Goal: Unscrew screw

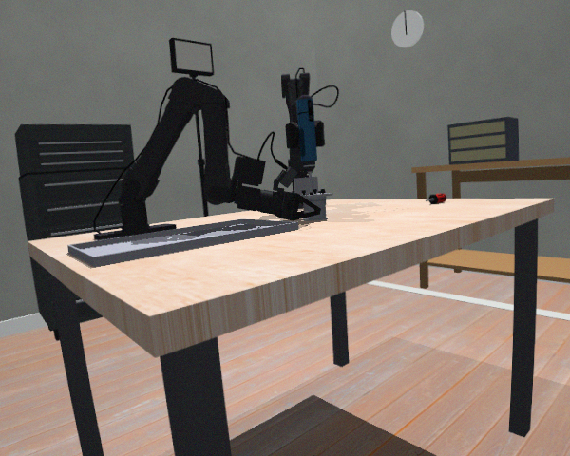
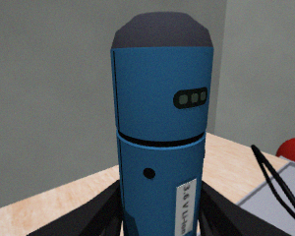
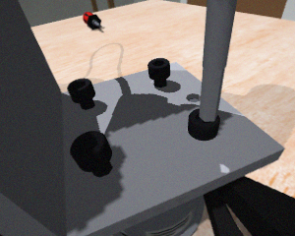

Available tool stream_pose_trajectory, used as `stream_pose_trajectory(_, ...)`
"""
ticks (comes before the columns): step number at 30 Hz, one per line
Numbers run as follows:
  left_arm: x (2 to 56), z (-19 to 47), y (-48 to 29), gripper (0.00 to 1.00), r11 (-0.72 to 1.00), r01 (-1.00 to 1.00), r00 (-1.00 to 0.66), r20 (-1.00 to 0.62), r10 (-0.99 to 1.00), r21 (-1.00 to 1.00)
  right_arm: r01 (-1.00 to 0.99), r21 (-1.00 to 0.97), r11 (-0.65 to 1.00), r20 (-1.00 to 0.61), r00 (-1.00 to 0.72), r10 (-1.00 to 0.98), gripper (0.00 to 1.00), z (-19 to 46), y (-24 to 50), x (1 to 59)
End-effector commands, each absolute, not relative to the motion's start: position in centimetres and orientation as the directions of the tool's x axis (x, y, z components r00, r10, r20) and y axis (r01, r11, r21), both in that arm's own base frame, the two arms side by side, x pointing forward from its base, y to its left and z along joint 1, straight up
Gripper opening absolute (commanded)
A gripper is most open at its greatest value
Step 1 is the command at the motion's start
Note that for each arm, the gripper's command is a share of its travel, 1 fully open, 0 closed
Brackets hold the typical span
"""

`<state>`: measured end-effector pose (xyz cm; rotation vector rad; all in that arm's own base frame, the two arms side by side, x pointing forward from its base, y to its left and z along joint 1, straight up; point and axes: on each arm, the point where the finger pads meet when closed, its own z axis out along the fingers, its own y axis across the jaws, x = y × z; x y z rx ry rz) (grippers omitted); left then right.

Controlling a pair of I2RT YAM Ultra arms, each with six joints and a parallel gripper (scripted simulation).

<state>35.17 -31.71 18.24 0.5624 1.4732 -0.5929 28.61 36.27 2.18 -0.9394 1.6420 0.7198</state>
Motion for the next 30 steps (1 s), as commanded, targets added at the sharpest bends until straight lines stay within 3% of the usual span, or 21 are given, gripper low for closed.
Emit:
stream_pose_trajectory(1,35.5,20.3,-31.4,0.42,0.739,0.674,0.067,-0.995,-0.074,-0.01,-0.859,0.0,0.511,-0.967,-0.13,-0.219,0.59,2.4,36.4,28.7)
stream_pose_trajectory(30,35.8,20.5,-31.8,0.42,0.741,0.672,0.069,-0.995,-0.074,-0.008,-0.859,0.0,0.511,-0.967,-0.13,-0.219,0.59,2.4,36.4,28.7)
